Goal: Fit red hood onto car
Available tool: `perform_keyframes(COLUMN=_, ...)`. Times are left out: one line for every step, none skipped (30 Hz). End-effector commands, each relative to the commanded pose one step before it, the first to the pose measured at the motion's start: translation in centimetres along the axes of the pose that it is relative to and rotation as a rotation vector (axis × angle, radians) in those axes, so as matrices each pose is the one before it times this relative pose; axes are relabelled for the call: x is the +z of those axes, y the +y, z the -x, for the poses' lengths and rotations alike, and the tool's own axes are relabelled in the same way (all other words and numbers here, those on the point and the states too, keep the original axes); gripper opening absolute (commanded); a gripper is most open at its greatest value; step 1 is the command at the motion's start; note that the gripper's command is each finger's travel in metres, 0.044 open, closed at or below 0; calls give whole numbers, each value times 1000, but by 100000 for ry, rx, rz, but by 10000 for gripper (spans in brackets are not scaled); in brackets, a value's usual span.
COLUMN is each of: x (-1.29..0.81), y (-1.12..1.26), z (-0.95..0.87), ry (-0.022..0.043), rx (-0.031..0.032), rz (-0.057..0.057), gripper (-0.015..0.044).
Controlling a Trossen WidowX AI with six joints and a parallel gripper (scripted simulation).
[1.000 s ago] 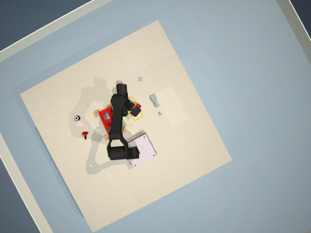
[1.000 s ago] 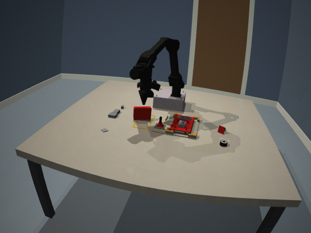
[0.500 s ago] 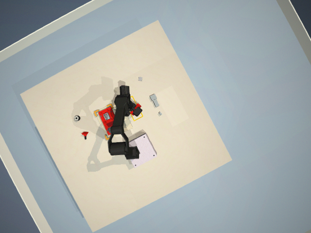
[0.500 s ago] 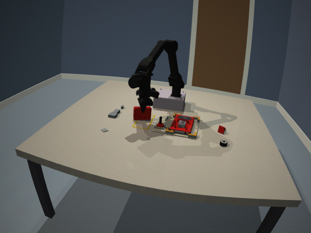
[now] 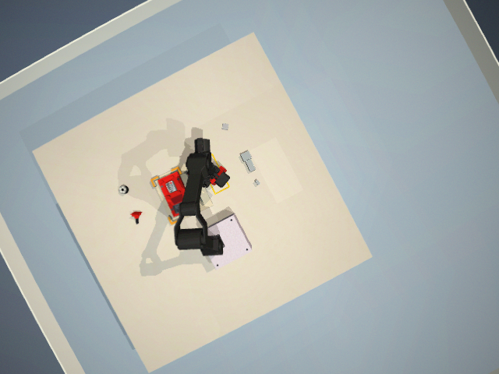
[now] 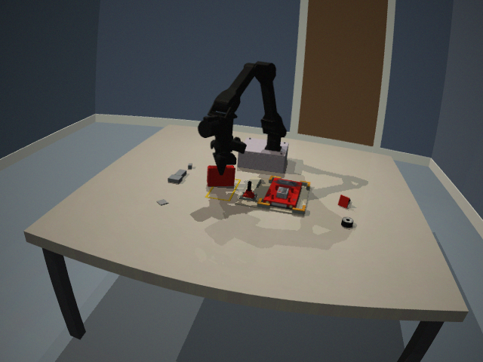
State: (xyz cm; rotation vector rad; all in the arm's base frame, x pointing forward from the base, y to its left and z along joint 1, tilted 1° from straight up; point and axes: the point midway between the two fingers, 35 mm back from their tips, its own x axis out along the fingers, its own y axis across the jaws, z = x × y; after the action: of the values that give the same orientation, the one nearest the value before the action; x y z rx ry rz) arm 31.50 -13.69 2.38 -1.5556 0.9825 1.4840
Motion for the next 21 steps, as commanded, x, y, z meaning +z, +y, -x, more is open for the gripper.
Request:
perform_keyframes(x=32, y=343, z=80, ry=-114, rx=-683, rz=263, gripper=0)
perform_keyframes(x=-10, y=92, z=1, ry=1, rx=8, rz=0, gripper=0)
perform_keyframes(x=-10, y=92, z=1, ry=1, rx=8, rz=0, gripper=0)
perform_keyframes(x=-10, y=92, z=1, ry=1, rx=8, rz=0, gripper=0)
perform_keyframes(x=-9, y=92, z=1, ry=1, rx=8, rz=0, gripper=0)
perform_keyframes(x=-9, y=92, z=1, ry=1, rx=8, rz=0, gripper=0)
perform_keyframes(x=-9, y=92, z=1, ry=1, rx=8, rz=0, gripper=0)
perform_keyframes(x=-8, y=92, z=1, ry=1, rx=8, rz=0, gripper=0)
perform_keyframes(x=-8, y=92, z=1, ry=1, rx=8, rz=0, gripper=0)
perform_keyframes(x=-8, y=92, z=1, ry=1, rx=8, rz=0, gripper=0)
perform_keyframes(x=-7, y=92, z=1, ry=1, rx=8, rz=0, gripper=0)
perform_keyframes(x=-7, y=92, z=1, ry=1, rx=8, rz=0, gripper=0)
perform_keyframes(x=-7, y=92, z=1, ry=1, rx=8, rz=0, gripper=0)
perform_keyframes(x=-6, y=92, z=1, ry=1, rx=8, rz=0, gripper=0)
perform_keyframes(x=-6, y=92, z=1, ry=1, rx=8, rz=0, gripper=0)
perform_keyframes(x=-6, y=92, z=0, ry=1, rx=8, rz=0, gripper=0)
perform_keyframes(x=-5, y=91, z=0, ry=1, rx=8, rz=0, gripper=0)
perform_keyframes(x=-5, y=91, z=0, ry=1, rx=8, rz=0, gripper=0)
perform_keyframes(x=-5, y=91, z=0, ry=1, rx=8, rz=0, gripper=0)
perform_keyframes(x=-4, y=91, z=0, ry=1, rx=8, rz=0, gripper=0)
perform_keyframes(x=-4, y=91, z=0, ry=1, rx=8, rz=0, gripper=0)
